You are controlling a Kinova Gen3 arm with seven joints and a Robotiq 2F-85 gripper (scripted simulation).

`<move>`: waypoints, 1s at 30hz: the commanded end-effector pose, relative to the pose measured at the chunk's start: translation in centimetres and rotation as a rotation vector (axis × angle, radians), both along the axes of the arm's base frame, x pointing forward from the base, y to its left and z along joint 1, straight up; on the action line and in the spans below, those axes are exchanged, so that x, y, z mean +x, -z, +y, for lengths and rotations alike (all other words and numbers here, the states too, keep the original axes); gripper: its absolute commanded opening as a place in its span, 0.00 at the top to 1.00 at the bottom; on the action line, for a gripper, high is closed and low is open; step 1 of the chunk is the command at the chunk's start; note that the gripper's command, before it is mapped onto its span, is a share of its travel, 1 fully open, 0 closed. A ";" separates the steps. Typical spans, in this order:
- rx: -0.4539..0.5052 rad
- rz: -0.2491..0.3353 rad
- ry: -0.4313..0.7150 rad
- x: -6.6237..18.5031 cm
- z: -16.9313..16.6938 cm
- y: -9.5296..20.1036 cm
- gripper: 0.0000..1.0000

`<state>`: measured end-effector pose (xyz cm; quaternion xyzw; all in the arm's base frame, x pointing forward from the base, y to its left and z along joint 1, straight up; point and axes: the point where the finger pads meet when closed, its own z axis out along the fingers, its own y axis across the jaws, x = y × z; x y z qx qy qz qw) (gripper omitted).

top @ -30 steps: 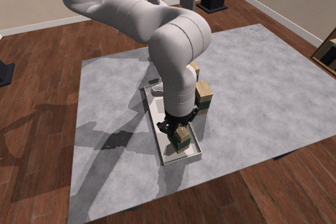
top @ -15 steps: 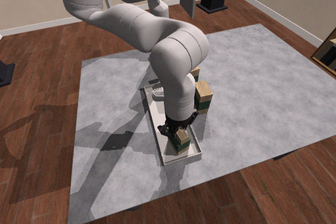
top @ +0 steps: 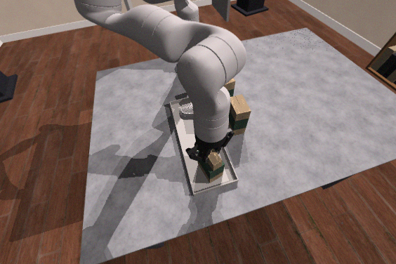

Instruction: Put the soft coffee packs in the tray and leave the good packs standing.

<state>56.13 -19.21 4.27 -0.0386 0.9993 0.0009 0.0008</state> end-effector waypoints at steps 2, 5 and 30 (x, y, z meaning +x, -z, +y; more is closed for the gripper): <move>-0.001 -0.002 0.000 0.1 0.0 -0.1 0.73; -0.001 -0.002 0.000 0.1 0.0 -0.1 0.73; -0.001 -0.002 0.000 0.1 0.0 -0.1 0.15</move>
